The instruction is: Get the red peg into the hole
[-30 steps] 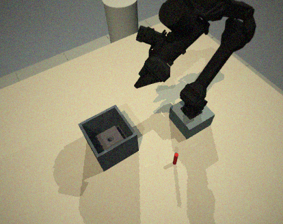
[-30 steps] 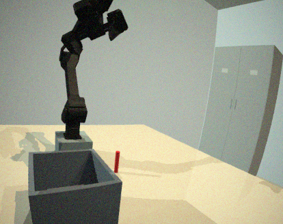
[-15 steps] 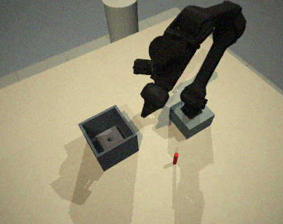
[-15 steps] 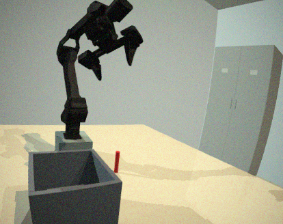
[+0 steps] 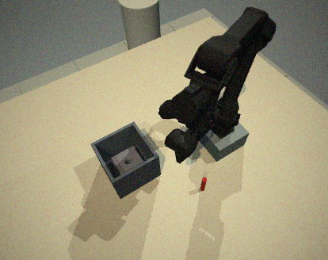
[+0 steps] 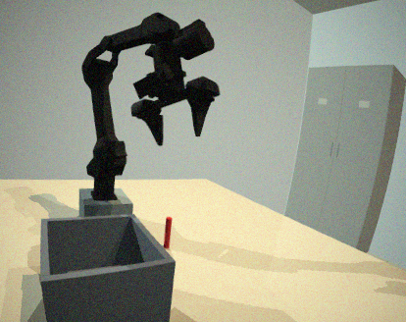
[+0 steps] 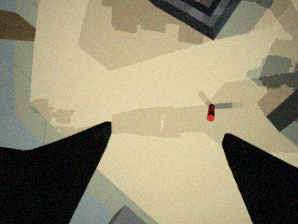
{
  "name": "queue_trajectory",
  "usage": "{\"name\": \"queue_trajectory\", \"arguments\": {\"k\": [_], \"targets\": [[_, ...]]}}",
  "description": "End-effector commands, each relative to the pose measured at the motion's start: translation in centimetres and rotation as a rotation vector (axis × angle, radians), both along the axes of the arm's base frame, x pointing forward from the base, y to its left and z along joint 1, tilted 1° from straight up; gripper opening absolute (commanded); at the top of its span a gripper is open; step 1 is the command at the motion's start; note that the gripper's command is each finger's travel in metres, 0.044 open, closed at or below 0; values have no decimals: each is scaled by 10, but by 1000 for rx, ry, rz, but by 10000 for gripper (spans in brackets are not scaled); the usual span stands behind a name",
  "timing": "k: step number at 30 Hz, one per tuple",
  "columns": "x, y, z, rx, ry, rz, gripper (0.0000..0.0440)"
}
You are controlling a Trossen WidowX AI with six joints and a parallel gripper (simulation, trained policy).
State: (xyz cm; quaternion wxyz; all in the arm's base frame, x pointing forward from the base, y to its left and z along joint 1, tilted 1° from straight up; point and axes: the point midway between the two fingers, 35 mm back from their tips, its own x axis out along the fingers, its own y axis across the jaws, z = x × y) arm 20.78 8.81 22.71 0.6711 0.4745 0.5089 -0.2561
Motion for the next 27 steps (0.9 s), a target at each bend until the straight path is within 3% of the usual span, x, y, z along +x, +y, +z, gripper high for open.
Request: {"name": "queue_trajectory", "arguments": {"k": [1,14,27], "targets": [[-4,8,-15,12,76,-27,440],[-24,29,-68,3,311,-133,440],[-40,34,-120,-76,452,-171,440]]}}
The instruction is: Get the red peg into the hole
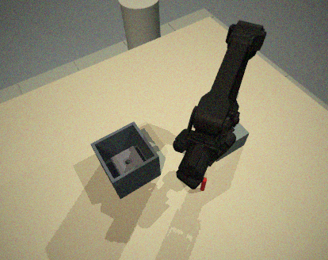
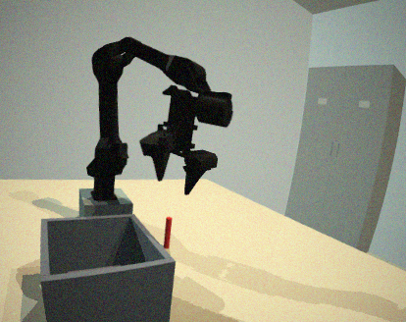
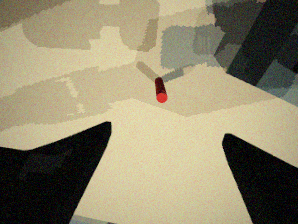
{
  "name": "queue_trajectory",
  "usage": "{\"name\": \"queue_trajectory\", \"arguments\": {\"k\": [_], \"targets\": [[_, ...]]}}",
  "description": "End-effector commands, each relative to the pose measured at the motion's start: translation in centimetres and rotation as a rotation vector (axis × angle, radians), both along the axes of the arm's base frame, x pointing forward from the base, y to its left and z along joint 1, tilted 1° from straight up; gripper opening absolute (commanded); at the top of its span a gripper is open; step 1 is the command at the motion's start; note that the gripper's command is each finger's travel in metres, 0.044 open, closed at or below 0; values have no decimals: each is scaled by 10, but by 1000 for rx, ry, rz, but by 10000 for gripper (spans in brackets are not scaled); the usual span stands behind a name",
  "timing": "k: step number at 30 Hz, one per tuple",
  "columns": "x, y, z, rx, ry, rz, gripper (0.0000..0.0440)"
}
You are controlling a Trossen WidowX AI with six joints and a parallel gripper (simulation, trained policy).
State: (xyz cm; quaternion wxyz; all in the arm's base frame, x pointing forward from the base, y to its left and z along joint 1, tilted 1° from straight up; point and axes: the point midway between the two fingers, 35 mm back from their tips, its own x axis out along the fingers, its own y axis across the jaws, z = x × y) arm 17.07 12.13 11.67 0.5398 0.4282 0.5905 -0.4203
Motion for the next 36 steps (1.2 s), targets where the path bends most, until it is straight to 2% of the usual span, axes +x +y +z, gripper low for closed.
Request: {"name": "queue_trajectory", "arguments": {"k": [1,13,29,32,36], "targets": [[-3,0,-13,-17,33,-5,440],[-7,-5,-58,-84,72,-4,438],[-8,-12,-110,-126,57,-34,410],[-6,-10,-116,-124,49,-36,365],[-3,-7,-125,-117,43,-31,262]]}}
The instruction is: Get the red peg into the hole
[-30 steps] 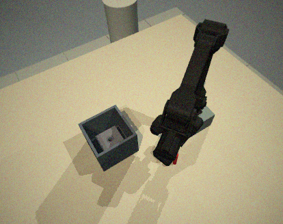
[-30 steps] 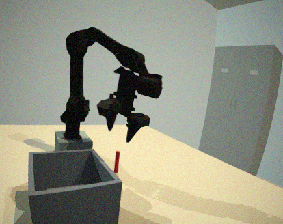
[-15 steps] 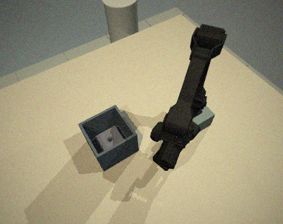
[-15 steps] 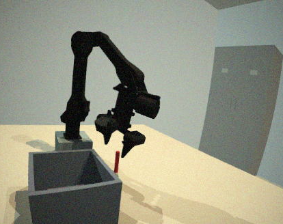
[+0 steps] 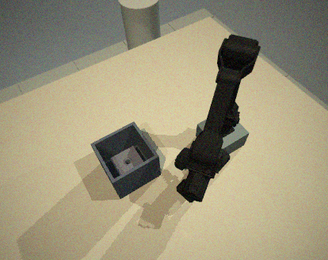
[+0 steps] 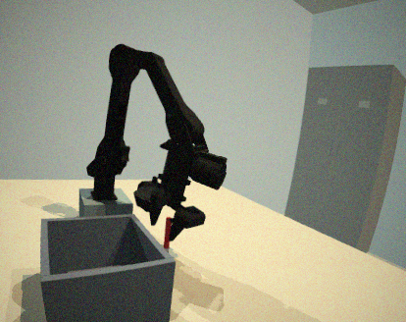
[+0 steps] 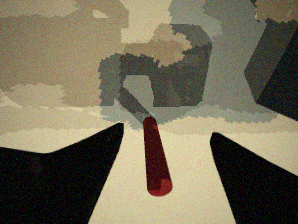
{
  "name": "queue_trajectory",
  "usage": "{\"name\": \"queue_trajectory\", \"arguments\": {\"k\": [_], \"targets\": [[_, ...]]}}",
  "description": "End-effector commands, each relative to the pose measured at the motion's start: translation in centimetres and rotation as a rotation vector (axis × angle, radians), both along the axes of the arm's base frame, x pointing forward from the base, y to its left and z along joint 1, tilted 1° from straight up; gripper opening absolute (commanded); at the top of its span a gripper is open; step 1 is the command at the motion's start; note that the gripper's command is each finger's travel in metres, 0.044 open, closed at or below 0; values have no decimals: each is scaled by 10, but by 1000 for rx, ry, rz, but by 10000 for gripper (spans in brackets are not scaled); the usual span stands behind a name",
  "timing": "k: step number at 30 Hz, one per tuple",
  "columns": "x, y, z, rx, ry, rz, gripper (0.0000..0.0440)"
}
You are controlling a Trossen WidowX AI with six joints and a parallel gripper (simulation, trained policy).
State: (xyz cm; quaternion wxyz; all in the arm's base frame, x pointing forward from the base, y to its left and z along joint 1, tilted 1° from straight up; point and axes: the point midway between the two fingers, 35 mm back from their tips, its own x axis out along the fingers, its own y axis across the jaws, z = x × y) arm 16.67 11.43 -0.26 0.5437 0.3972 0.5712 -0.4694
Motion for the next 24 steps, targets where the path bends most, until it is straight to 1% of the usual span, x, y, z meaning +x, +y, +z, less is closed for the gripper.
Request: {"name": "queue_trajectory", "arguments": {"k": [1,6,10,24], "targets": [[1,1,-8,-5,0,2,237],[6,7,-16,10,-8,25,110],[9,12,-20,25,-12,48,36],[27,23,11,108,-101,7,0]]}}
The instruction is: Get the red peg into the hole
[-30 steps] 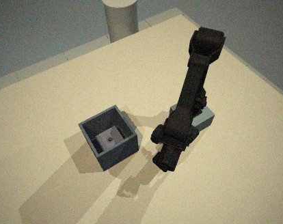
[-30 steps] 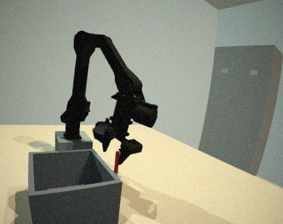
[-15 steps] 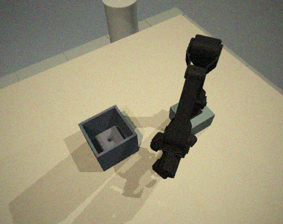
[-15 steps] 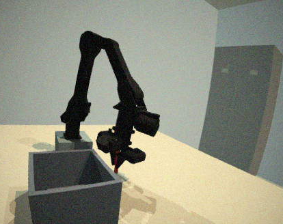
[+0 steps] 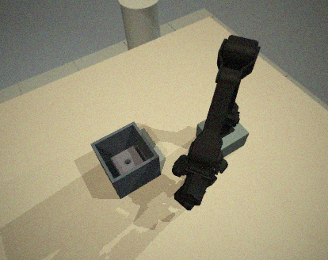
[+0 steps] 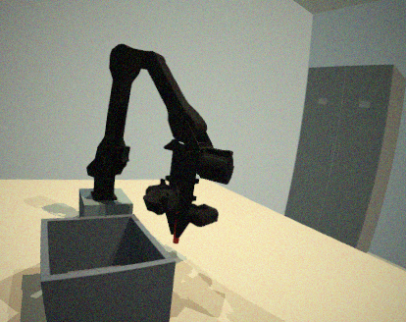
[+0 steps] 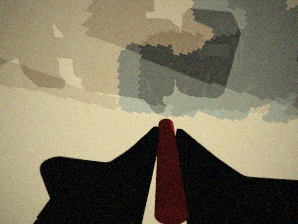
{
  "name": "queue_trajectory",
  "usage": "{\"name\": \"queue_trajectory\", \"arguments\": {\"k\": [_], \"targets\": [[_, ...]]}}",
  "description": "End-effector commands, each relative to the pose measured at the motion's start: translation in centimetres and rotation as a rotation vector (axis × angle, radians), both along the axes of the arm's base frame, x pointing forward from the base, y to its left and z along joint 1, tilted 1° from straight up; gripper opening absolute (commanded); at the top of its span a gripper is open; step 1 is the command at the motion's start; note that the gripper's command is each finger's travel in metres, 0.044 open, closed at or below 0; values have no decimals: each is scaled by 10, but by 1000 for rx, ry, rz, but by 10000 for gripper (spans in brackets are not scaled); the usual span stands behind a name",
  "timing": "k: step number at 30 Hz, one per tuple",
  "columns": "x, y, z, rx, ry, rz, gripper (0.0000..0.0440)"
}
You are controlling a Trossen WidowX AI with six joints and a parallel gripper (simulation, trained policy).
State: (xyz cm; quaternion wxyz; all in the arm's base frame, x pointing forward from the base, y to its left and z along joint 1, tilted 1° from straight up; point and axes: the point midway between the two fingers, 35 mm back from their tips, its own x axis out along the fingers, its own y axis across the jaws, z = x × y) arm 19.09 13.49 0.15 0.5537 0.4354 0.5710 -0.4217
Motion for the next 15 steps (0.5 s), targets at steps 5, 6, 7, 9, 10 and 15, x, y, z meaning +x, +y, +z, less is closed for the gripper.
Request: {"name": "queue_trajectory", "arguments": {"k": [5,6,7,9,10,15], "targets": [[12,6,24,55,-57,-16,0],[14,7,27,61,-66,-16,0],[16,8,31,68,-75,-15,0],[20,9,40,80,-95,-14,0],[23,9,44,86,-105,-12,0],[34,8,66,104,-156,-3,0]]}}
